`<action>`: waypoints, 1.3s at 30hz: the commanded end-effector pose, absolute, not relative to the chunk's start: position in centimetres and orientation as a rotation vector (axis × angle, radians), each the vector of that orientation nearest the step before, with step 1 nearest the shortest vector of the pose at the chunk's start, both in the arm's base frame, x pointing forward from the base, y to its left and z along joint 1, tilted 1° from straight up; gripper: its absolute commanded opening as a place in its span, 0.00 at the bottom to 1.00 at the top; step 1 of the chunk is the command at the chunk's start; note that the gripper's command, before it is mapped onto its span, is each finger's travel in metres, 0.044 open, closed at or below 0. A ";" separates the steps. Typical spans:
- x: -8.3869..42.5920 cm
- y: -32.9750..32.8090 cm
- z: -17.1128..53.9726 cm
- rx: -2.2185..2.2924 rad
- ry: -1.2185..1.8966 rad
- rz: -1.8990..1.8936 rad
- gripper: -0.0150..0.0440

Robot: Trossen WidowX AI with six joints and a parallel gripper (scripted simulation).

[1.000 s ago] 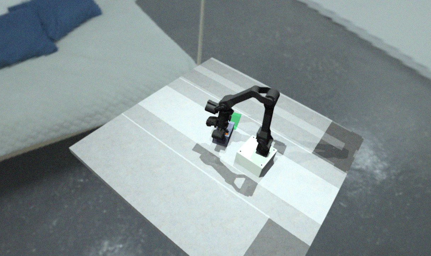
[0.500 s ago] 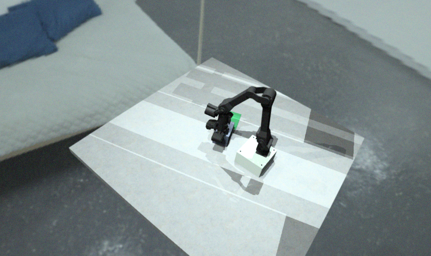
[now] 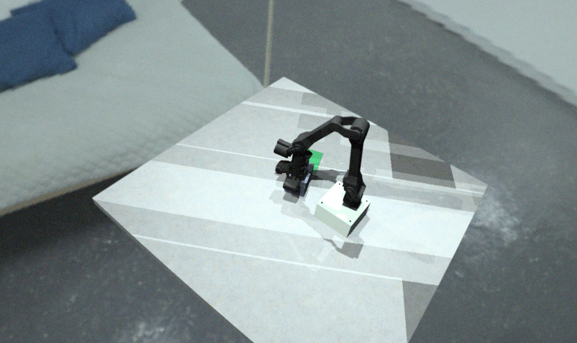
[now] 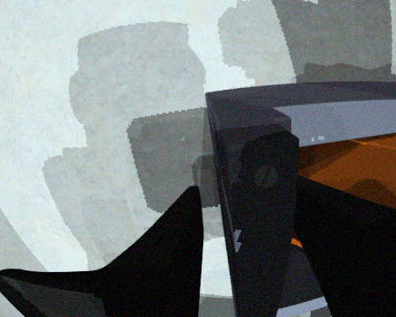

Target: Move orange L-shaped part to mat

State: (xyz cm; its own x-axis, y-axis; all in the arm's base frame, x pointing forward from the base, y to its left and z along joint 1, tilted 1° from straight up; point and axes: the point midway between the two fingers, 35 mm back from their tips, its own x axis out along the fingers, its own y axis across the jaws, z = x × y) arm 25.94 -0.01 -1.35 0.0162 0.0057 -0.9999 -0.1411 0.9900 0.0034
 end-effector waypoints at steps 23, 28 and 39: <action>25.7 -0.1 9.5 -0.115 1.554 0.114 0.56; 26.1 0.0 9.2 -0.107 1.536 0.112 0.56; 26.1 0.0 9.2 -0.107 1.536 0.112 0.56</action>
State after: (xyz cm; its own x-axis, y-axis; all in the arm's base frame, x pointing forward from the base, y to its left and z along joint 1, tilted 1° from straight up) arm 26.01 0.03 9.17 0.0284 0.0056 -0.9996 -0.1406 0.9901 0.0015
